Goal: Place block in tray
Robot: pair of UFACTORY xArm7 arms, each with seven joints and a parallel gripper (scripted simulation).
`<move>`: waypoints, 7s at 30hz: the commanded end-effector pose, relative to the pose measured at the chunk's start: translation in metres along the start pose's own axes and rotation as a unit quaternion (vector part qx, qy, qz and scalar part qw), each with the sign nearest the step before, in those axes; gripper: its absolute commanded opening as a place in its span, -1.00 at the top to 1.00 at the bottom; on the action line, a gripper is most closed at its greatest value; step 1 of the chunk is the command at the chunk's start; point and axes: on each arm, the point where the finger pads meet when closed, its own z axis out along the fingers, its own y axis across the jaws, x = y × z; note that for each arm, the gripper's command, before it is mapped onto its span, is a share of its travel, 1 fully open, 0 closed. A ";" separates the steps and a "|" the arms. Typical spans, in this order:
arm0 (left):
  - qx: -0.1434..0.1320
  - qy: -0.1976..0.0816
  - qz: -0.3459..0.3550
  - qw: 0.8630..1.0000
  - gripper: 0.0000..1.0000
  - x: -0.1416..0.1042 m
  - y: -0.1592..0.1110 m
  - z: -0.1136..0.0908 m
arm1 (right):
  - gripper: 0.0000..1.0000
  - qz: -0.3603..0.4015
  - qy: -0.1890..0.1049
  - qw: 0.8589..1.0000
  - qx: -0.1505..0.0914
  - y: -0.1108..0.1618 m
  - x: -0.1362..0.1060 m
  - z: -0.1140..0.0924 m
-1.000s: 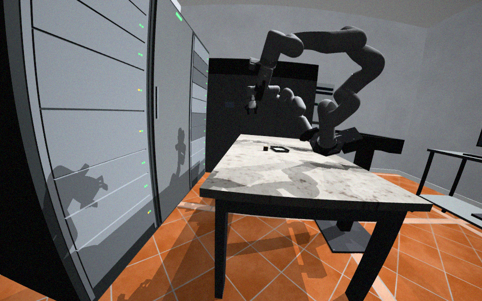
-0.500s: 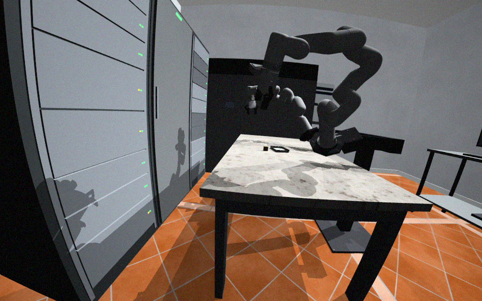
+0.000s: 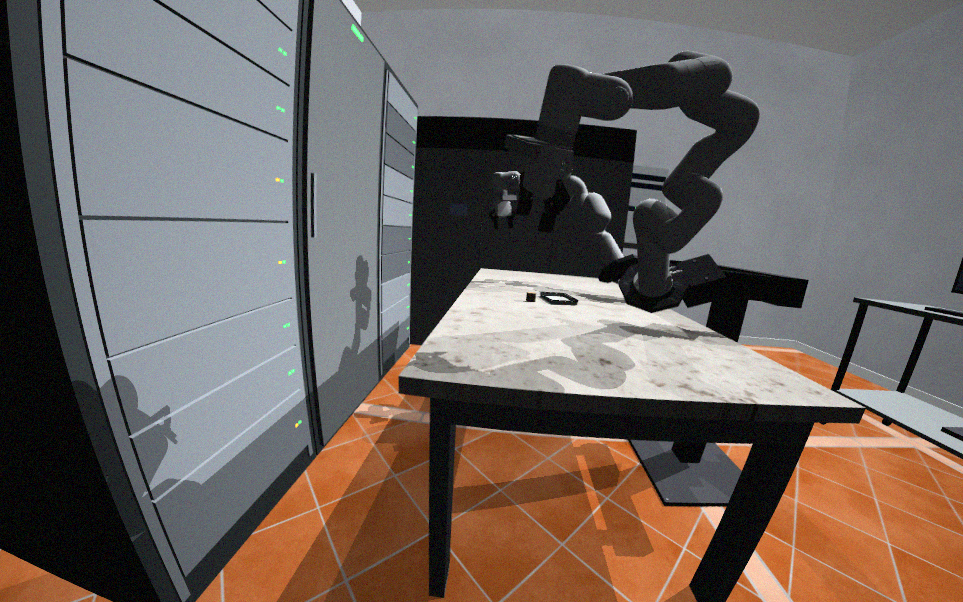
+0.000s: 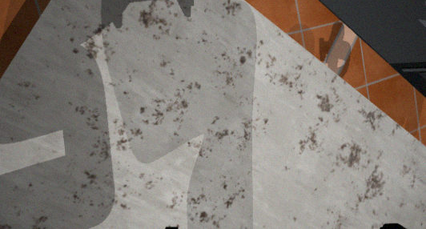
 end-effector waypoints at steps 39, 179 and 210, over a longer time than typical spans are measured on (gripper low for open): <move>0.172 0.002 -0.249 0.953 -1.00 -0.050 -0.196 -0.036 | -1.00 0.000 -0.001 1.000 -0.002 0.001 0.000 -0.002; 0.347 0.002 -0.503 0.792 -1.00 -0.207 -0.328 -0.144 | -0.15 -0.576 -0.094 0.812 -0.014 0.157 0.389 0.261; 0.347 0.002 -0.503 0.792 -1.00 -0.207 -0.328 -0.144 | 0.07 -0.576 -0.094 0.812 -0.014 0.158 0.388 0.264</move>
